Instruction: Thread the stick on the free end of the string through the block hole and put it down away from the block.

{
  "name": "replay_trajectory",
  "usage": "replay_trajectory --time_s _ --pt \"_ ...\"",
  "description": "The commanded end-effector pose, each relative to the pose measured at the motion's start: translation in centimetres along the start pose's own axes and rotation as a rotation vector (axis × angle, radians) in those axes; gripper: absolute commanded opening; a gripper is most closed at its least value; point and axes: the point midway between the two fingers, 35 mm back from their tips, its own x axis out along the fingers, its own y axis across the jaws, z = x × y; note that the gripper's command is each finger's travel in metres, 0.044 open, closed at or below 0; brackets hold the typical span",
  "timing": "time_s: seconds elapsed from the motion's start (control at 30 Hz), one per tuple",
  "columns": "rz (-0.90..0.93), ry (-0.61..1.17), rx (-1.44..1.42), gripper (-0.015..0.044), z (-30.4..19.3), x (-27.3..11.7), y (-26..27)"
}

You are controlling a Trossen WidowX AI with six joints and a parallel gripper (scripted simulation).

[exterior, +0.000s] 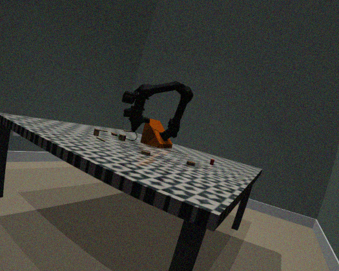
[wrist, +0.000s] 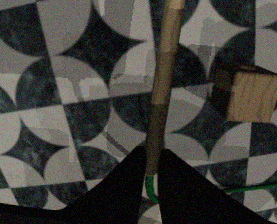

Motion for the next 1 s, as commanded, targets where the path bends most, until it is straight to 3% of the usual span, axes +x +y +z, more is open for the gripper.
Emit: replay_trajectory --time_s 0.0,0.97 --pt "-0.007 0.012 0.101 0.0 0.1 0.0 -0.6" --pt "-0.05 0.05 0.772 0.0 0.5 -0.2 -4.3"
